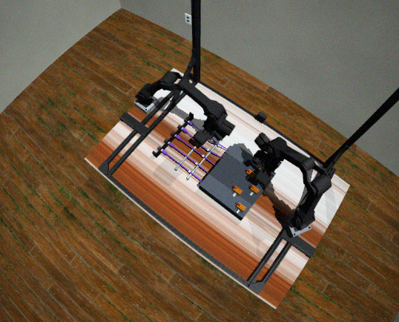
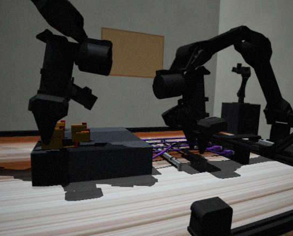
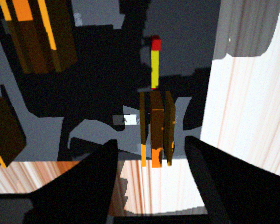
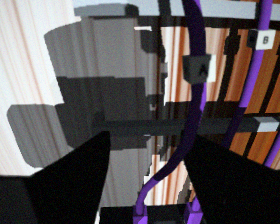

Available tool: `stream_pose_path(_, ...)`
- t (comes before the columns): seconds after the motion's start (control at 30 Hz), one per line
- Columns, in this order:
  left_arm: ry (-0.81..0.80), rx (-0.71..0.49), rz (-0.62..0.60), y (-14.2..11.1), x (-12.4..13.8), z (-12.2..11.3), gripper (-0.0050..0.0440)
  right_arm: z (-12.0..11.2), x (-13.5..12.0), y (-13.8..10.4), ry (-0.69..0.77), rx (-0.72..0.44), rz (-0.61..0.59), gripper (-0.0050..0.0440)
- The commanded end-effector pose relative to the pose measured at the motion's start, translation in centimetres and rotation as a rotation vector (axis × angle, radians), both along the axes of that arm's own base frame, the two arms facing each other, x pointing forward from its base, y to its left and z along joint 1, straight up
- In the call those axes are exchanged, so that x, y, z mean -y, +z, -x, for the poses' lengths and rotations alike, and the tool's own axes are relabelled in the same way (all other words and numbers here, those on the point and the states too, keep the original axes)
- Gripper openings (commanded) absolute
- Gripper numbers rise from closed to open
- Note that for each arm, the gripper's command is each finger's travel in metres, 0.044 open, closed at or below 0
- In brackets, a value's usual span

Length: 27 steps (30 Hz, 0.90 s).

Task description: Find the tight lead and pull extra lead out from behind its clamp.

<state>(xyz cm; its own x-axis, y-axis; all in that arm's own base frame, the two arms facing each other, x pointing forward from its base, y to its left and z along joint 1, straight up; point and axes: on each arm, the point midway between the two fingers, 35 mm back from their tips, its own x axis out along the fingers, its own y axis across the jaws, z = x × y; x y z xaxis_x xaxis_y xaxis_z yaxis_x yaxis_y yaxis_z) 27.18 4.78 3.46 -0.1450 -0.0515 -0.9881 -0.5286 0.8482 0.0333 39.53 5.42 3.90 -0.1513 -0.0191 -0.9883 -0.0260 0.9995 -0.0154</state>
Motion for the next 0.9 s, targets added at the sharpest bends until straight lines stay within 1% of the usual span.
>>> stream_pose_path(0.0,0.0,0.06,-0.011,3.8,-0.2,-1.1,0.0209,-0.9,-0.1,5.7,0.002,0.064,-0.009,0.0209)
stream_pose_path(0.27,0.0,0.06,-0.011,8.6,-0.2,-1.1,0.0209,-0.9,-0.1,13.1,0.002,0.064,-0.009,0.0209)
stream_pose_path(0.33,0.0,0.06,-0.011,8.6,-0.2,-1.1,0.0209,-0.9,-0.1,13.1,0.002,0.064,-0.009,0.0209)
stream_pose_path(0.37,0.0,0.049,-0.009,7.0,-0.2,-0.9,0.0209,-0.8,-0.1,11.0,0.0,0.114,-0.015,0.0209)
stream_pose_path(0.87,0.0,0.049,-0.009,8.6,-0.2,-1.1,0.0209,-0.9,-0.1,13.1,0.0,0.114,-0.015,0.0209)
